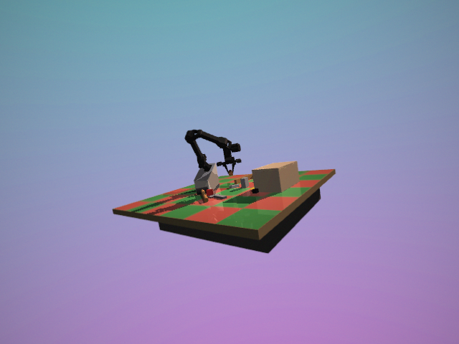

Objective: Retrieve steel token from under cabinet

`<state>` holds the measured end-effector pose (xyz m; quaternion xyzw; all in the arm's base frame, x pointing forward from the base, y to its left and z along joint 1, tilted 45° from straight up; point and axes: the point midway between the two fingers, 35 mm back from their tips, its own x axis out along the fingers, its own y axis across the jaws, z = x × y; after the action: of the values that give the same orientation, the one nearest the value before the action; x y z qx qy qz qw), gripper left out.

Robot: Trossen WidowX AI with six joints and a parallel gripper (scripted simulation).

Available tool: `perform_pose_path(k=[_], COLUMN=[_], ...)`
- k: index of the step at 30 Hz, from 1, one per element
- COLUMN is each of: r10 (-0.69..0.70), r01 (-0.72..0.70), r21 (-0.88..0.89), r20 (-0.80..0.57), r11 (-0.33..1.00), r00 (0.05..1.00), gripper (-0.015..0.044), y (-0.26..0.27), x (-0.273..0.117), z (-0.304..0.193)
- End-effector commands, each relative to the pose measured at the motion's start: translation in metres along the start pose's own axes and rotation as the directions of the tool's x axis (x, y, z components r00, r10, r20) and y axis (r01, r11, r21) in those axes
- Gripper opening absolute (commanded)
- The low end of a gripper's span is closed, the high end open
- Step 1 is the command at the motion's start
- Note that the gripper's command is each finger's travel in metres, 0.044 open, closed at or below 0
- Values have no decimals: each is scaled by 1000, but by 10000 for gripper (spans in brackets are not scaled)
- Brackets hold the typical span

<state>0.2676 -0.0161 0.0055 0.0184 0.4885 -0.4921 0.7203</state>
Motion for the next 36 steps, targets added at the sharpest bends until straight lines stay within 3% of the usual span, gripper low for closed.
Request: perform_pose_path(k=[1,36], r10=[7,12], r01=[-7,-3], r21=[53,431], r20=[-9,-17], r11=[999,902], r00=[1000,1000], gripper=[0,0], y=[0,-4], x=[0,4], z=[-1,5])
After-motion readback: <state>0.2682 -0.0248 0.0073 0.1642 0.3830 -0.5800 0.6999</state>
